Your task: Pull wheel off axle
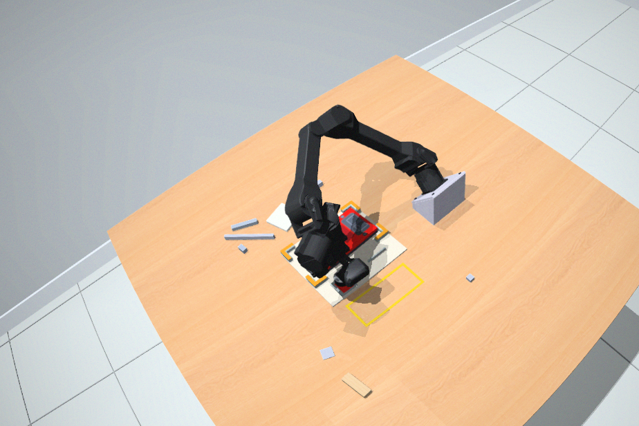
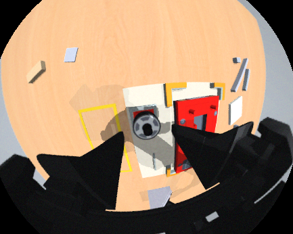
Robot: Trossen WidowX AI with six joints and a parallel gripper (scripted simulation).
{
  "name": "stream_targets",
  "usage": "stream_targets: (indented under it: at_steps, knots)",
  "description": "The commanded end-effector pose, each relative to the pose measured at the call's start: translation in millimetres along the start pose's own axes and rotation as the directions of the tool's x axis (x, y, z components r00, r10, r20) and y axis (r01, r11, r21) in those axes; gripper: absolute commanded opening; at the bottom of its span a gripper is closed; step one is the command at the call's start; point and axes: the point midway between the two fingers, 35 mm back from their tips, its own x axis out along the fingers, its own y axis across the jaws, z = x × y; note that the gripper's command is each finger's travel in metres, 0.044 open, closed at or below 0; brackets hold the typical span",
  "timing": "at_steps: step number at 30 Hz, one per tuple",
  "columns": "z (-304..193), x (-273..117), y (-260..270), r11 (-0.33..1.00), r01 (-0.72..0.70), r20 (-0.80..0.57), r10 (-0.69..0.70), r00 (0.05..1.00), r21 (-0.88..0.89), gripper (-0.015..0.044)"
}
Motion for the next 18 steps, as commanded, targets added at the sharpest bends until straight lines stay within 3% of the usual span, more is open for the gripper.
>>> stream_targets:
  at_steps: [1,6,9,18]
  knots:
    - [-2.5,26.1,-0.7,1.000,0.009,-0.001,-0.009,1.000,-0.007,0.0300]
    - [-2.6,27.2,-0.6,1.000,0.010,-0.001,-0.010,1.000,-0.007,0.0300]
    - [-2.0,23.9,-2.4,1.000,0.005,-0.010,-0.005,1.000,0.003,0.0221]
    - [-2.0,23.9,-2.4,1.000,0.005,-0.010,-0.005,1.000,0.003,0.0161]
